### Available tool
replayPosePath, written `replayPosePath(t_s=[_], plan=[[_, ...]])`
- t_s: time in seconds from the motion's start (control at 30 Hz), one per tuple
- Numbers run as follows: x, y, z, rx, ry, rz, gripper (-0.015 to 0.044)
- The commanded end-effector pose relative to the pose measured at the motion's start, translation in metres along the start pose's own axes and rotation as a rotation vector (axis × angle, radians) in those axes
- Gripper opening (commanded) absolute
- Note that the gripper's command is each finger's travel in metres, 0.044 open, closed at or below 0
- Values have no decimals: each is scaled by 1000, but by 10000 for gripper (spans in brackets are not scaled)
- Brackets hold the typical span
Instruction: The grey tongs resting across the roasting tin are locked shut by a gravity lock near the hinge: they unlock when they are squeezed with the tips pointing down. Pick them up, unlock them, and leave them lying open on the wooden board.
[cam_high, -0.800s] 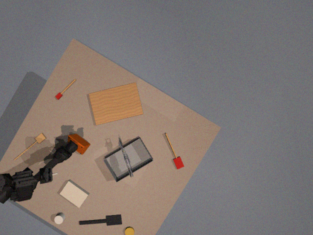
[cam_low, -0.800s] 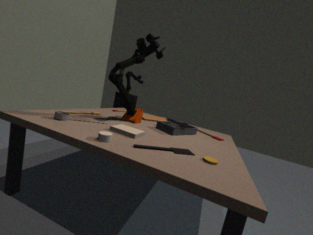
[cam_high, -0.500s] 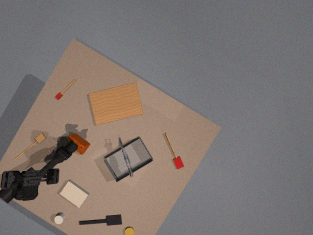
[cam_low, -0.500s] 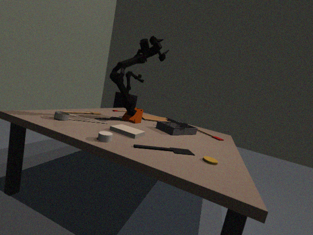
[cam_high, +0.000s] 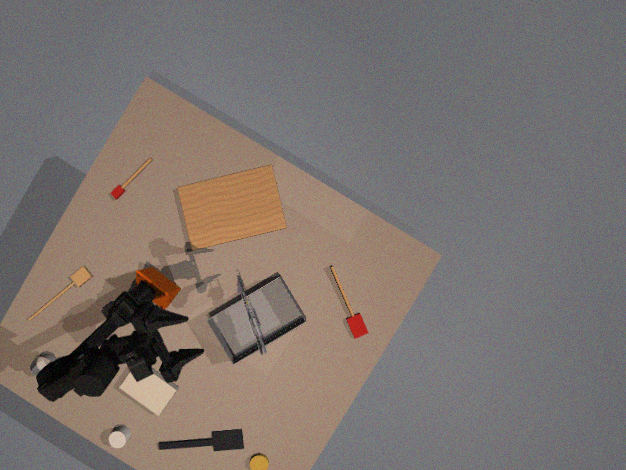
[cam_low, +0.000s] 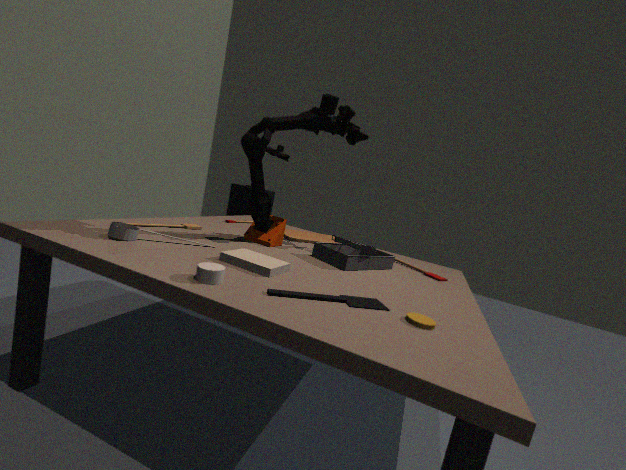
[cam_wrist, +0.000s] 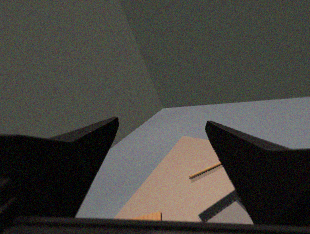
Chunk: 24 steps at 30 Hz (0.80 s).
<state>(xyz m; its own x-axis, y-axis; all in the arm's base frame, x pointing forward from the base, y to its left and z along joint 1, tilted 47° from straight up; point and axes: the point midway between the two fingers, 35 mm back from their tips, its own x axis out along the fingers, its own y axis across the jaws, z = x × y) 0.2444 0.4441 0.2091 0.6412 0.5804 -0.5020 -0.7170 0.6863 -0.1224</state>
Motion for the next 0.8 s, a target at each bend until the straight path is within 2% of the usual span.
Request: replayPosePath(t_s=[0.0, 0.2, 0.4, 0.57, 0.77], plan=[[38, -44, -42, -316, 217, -102, 440], [69, -102, -103, -696, 550, -115, 440], [80, -156, -163, -1034, 889, 17, 440], [75, -199, -213, -1282, 1165, 252, 440], [57, -246, -269, -1512, 1427, 702, 440]])
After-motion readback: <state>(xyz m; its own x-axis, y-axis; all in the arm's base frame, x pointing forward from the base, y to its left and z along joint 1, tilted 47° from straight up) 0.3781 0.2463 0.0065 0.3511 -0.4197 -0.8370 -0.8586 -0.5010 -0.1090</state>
